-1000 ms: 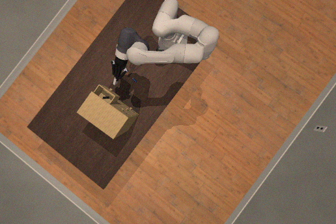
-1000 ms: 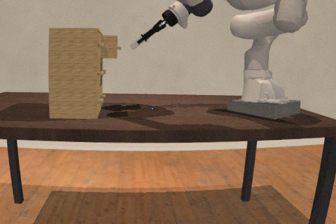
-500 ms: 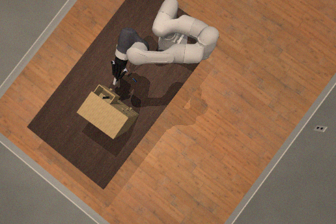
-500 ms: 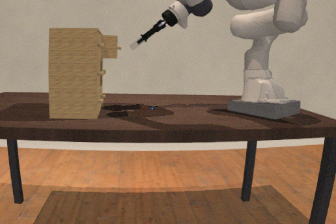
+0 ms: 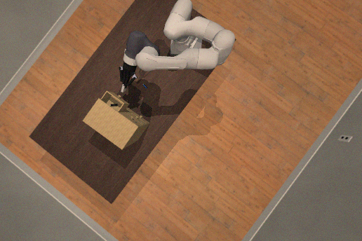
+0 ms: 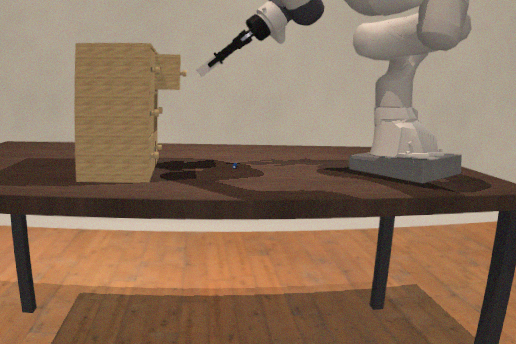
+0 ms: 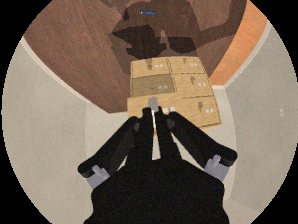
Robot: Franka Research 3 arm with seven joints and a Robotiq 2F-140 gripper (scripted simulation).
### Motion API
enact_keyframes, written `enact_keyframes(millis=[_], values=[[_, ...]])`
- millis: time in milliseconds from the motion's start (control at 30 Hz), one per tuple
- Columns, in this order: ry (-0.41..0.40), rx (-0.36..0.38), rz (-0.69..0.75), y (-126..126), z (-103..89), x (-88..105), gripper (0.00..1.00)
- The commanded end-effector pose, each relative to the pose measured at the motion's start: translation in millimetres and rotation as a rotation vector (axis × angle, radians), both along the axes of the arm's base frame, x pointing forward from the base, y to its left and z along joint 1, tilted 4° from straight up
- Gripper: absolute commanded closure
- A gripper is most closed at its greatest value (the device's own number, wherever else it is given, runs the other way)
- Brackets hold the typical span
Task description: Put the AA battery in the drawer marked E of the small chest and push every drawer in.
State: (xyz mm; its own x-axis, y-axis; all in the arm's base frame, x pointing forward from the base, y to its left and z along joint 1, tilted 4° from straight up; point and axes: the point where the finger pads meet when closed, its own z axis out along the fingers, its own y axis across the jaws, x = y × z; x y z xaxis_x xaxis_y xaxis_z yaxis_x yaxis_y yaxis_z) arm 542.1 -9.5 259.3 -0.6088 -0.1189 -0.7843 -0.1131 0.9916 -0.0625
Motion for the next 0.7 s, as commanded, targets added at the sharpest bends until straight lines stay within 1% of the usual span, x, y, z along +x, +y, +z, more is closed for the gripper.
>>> enact_keyframes(millis=[0,367,433,667], values=[[-0.003,0.002,0.001,1,0.6,4.3,1.00],[-0.003,0.002,0.001,3,1.1,19.1,1.00],[-0.003,0.002,0.001,3,1.1,19.1,1.00],[-0.003,0.002,0.001,4,1.6,31.0,1.00]])
